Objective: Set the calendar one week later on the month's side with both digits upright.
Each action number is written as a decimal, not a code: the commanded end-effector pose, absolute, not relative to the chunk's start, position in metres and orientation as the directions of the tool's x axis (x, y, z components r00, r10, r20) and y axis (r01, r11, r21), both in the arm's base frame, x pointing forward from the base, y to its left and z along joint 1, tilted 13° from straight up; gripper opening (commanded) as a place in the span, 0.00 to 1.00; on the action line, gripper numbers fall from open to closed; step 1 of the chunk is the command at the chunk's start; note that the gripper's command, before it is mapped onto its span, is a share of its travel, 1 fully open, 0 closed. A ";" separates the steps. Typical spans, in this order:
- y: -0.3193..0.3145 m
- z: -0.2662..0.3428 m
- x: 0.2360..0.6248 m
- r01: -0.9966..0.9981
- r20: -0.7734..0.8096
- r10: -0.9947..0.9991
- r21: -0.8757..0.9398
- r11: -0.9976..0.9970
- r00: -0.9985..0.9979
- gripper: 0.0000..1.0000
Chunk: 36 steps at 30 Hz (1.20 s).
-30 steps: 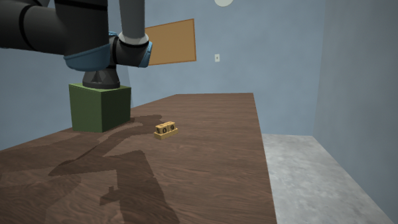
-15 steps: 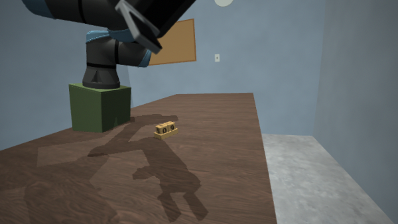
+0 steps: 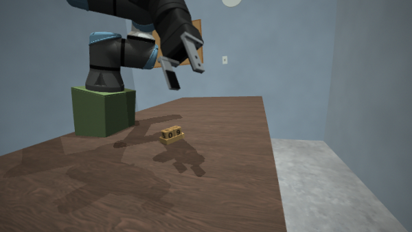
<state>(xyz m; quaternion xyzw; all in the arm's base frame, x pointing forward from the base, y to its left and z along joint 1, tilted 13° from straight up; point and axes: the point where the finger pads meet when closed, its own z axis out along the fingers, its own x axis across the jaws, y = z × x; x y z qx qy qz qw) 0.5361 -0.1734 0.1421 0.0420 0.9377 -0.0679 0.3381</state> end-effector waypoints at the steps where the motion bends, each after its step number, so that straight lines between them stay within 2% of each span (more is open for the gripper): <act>1: -0.142 0.127 0.509 0.133 -0.579 0.081 -0.048 0.990 -0.811 1.00; 5: -0.101 0.106 0.468 0.149 -0.485 0.136 0.011 0.989 -0.864 1.00; 16: -0.037 0.069 0.388 0.189 -0.303 0.204 0.079 0.979 -0.931 1.00; 27: -0.010 0.053 0.348 0.210 -0.213 0.227 0.096 0.973 -0.950 1.00; 36: -0.006 0.051 0.342 0.214 -0.200 0.229 0.098 0.972 -0.953 1.00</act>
